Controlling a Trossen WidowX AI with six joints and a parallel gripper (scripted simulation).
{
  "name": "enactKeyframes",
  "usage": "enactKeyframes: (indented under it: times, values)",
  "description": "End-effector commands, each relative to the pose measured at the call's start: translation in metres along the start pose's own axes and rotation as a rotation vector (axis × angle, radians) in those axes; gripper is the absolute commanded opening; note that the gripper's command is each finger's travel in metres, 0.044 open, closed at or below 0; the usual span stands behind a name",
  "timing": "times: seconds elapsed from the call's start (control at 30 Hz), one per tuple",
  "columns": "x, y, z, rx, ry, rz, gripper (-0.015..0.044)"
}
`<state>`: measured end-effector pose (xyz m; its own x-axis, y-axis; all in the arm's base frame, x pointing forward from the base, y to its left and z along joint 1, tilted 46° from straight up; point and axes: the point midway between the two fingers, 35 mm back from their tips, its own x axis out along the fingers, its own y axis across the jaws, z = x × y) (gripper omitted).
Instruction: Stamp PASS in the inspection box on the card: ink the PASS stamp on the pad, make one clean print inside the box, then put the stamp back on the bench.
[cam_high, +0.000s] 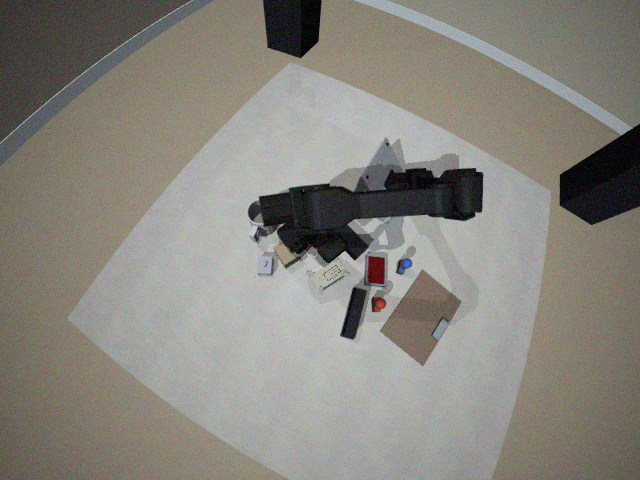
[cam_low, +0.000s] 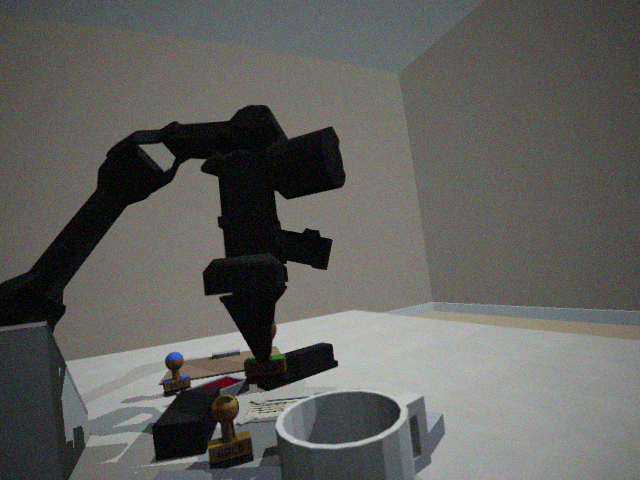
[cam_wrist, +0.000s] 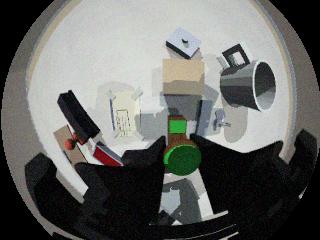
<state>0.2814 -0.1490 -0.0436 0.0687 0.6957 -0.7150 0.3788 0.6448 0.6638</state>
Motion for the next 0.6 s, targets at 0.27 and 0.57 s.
enactKeyframes:
  times: [0.27,0.57]
  values:
    - [0.011,-0.004,0.003,-0.018,-0.004,-0.008,0.0]
    - [0.026,-0.004,0.003,-0.018,-0.004,-0.008,0.0]
